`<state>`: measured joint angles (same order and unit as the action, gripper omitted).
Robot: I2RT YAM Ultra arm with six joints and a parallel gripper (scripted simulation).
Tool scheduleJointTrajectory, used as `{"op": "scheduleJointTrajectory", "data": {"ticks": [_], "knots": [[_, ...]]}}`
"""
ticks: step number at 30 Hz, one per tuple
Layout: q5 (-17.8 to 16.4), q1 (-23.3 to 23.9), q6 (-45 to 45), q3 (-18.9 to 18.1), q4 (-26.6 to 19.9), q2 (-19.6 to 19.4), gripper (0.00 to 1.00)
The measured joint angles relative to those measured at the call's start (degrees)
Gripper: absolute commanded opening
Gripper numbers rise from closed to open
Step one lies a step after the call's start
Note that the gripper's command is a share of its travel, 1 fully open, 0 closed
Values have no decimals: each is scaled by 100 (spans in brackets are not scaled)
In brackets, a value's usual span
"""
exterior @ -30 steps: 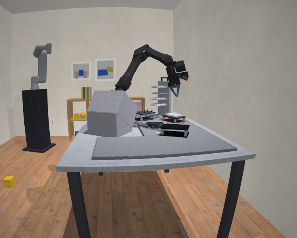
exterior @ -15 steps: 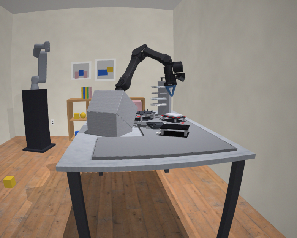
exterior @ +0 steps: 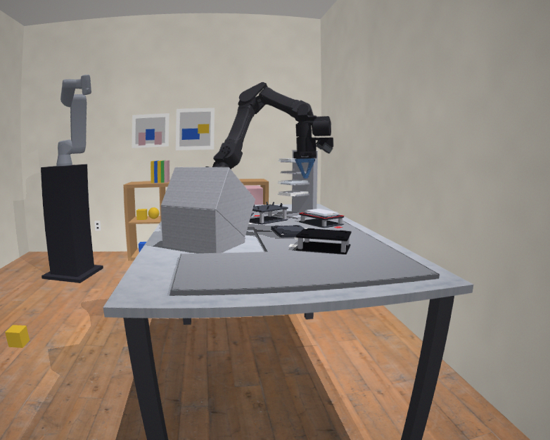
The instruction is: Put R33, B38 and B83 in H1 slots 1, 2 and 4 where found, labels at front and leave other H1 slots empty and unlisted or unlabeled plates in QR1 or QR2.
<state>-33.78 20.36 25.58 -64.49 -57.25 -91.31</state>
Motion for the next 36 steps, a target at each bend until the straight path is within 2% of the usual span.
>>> {"op": "scheduleJointTrajectory", "data": {"ticks": [6,11,22,36], "knots": [[44,-46,160,-37,-313,52,0],[59,-98,216,142,-490,273,0],[61,59,389,15,-957,575,0],[107,-809,-413,15,-1047,1130,0]]}}
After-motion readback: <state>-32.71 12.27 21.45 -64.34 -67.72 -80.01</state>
